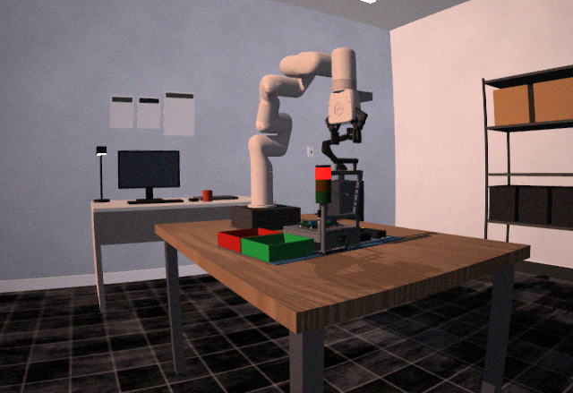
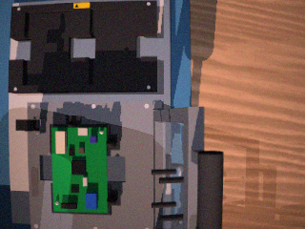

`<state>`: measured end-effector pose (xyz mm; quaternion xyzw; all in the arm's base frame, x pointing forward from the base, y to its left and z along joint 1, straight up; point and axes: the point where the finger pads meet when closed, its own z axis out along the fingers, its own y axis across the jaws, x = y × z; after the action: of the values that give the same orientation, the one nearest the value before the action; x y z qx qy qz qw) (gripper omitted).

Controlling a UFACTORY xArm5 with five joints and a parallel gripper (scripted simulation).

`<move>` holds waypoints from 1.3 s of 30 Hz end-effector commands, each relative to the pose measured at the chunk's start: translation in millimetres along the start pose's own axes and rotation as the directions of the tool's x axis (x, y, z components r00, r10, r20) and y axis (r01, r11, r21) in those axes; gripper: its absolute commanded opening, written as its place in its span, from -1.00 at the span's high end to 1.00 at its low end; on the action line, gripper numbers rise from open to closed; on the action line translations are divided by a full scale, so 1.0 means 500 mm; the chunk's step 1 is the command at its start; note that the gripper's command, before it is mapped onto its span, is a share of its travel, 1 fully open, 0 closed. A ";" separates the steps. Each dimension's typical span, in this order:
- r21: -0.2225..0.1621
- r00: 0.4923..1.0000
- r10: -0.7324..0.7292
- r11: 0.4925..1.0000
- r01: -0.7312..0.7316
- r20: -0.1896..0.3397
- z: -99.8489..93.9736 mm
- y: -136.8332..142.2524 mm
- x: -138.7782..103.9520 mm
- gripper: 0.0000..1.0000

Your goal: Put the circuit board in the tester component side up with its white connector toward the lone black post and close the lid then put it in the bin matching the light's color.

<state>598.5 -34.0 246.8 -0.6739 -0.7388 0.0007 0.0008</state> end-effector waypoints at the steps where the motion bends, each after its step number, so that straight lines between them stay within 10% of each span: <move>1: -0.005 1.000 0.000 1.000 0.000 0.001 -0.005 -0.015 0.000 -1.00; 25: -0.005 1.000 0.000 1.000 0.000 0.001 -0.004 -0.242 0.000 -1.00; 39: -0.005 1.000 0.000 1.000 0.000 0.001 -0.001 -0.260 0.000 -1.00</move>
<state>468.4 -45.8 246.7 -0.6739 -0.7388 0.0004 0.0005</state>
